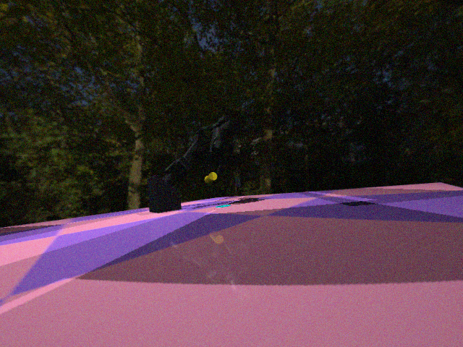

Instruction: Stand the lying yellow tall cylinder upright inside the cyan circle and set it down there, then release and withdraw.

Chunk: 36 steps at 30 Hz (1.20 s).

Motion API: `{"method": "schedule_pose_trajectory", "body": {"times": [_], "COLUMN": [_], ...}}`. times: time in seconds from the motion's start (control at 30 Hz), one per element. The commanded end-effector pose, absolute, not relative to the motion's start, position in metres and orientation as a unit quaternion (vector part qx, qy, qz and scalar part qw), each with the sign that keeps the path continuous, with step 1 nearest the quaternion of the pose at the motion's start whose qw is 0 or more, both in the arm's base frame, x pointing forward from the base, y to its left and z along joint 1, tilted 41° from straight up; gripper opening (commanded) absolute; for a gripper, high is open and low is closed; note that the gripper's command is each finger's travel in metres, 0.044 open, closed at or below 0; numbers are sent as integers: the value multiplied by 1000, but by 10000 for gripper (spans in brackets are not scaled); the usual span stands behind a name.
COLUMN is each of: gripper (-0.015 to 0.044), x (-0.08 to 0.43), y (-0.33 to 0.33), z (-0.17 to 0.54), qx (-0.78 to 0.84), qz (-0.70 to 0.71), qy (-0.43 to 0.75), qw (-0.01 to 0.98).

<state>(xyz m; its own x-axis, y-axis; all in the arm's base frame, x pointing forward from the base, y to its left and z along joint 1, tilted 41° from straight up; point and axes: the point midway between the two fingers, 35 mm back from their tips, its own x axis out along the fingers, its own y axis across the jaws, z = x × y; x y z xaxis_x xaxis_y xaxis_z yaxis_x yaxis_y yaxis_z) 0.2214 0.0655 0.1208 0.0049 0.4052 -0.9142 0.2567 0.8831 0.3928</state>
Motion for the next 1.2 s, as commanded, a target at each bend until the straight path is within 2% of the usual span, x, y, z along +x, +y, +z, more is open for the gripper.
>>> {"method": "schedule_pose_trajectory", "body": {"times": [0.0, 1.17], "gripper": [105, 105], "x": [220, 216], "y": [66, 66], "z": [119, 106], "qx": [227, 165], "qz": [47, -18], "qy": [699, 658], "qw": [677, 734]}}
